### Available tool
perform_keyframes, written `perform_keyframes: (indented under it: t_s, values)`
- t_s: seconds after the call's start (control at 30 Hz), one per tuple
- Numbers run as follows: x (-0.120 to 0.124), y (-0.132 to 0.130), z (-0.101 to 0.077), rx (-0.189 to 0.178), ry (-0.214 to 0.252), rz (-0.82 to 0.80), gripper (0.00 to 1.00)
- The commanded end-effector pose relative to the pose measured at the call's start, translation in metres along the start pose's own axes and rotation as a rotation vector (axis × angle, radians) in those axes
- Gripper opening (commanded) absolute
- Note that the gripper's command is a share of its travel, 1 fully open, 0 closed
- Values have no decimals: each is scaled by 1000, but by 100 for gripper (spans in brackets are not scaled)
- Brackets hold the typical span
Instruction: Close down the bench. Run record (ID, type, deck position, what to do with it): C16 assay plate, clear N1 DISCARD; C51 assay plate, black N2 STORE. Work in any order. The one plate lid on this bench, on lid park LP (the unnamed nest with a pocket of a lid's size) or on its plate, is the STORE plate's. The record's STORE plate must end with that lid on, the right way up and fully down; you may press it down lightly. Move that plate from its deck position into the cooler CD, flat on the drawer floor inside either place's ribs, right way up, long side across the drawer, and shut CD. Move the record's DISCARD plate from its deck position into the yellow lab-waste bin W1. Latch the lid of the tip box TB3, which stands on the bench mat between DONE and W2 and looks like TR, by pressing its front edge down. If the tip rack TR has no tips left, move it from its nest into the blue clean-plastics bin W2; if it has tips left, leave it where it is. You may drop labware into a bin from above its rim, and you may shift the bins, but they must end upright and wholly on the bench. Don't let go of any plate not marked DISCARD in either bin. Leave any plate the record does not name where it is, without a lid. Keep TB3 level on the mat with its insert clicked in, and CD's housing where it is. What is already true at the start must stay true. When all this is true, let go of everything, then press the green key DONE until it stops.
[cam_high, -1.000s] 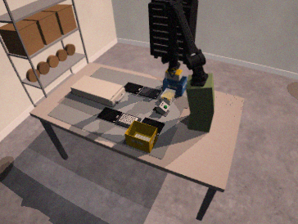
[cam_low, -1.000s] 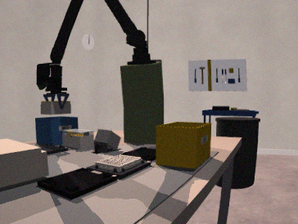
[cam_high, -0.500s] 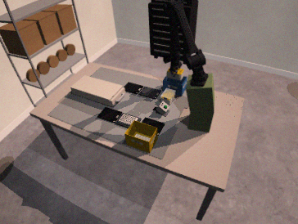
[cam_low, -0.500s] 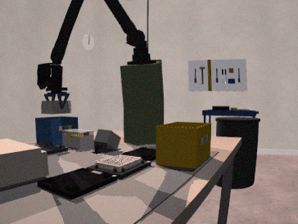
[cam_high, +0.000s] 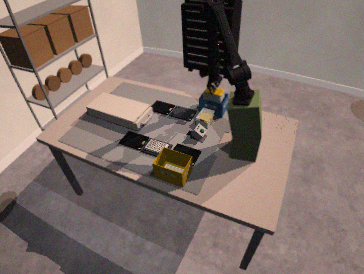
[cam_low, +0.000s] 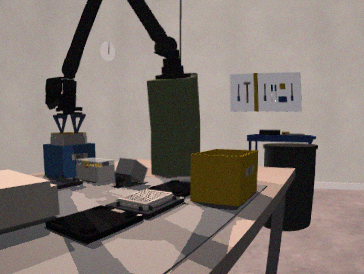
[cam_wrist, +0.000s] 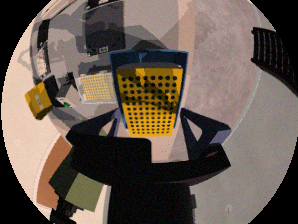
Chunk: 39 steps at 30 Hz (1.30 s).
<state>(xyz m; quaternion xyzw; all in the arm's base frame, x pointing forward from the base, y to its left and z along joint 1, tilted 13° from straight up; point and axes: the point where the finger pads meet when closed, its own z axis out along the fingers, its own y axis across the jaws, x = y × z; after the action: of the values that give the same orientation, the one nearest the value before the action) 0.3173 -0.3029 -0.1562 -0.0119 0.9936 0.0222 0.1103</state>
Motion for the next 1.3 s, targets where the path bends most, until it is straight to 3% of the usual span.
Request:
perform_keyframes:
  t_s: [0.0, 0.77, 0.8, 1.27]
  values:
    - [-9, -7, -6, 17, -19, -7, 100]
    - [-9, -7, -6, 17, -19, -7, 100]
    - [-14, 2, -11, 25, -32, 21, 0]
    - [-6, 50, -11, 24, -30, 60, 0]
